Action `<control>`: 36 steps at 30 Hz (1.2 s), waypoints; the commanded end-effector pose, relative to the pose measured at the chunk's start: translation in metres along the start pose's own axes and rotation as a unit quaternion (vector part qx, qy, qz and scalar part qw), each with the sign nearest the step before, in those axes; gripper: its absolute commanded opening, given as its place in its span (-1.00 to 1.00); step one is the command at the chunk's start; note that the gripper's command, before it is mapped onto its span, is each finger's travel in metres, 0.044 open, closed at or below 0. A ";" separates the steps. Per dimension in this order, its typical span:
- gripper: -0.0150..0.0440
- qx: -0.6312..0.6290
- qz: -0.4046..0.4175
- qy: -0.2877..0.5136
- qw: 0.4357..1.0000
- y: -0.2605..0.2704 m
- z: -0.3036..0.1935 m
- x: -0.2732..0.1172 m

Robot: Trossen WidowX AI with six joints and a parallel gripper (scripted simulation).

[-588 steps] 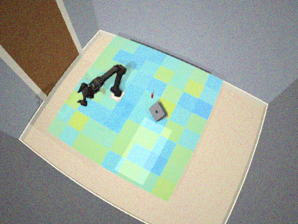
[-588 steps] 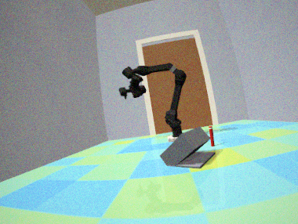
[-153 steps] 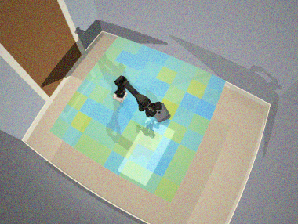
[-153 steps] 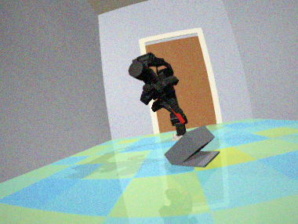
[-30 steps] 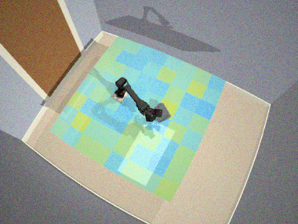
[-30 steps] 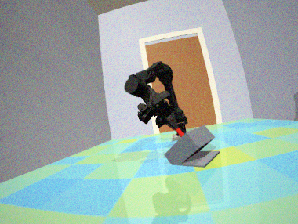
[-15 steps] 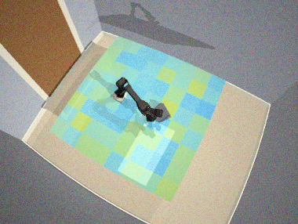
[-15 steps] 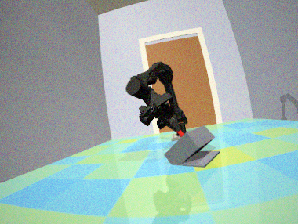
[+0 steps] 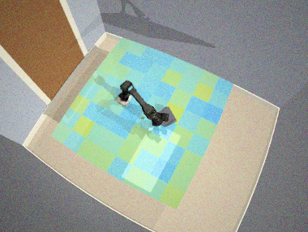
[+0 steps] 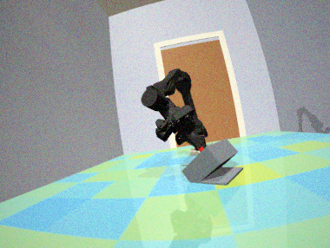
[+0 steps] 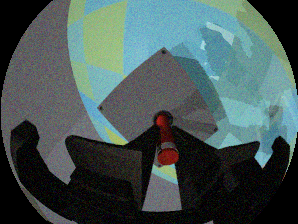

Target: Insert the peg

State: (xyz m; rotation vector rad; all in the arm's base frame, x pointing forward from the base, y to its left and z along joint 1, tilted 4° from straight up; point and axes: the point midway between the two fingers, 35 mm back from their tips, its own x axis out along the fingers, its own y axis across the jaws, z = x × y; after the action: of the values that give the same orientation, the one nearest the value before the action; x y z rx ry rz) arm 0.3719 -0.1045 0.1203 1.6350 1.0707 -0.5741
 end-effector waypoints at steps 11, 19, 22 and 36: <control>-0.49 0.003 -0.001 -0.001 1.000 -0.001 0.001 0.008; -0.49 0.000 0.000 0.000 1.000 0.000 0.000 0.008; -0.49 0.000 0.000 0.000 1.000 0.000 0.000 0.008; 0.58 0.000 0.000 0.000 1.000 0.000 0.000 0.008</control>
State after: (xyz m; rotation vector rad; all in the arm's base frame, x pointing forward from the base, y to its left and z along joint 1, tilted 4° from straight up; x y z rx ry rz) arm 0.3755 -0.1018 0.1138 1.6361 1.0718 -0.5741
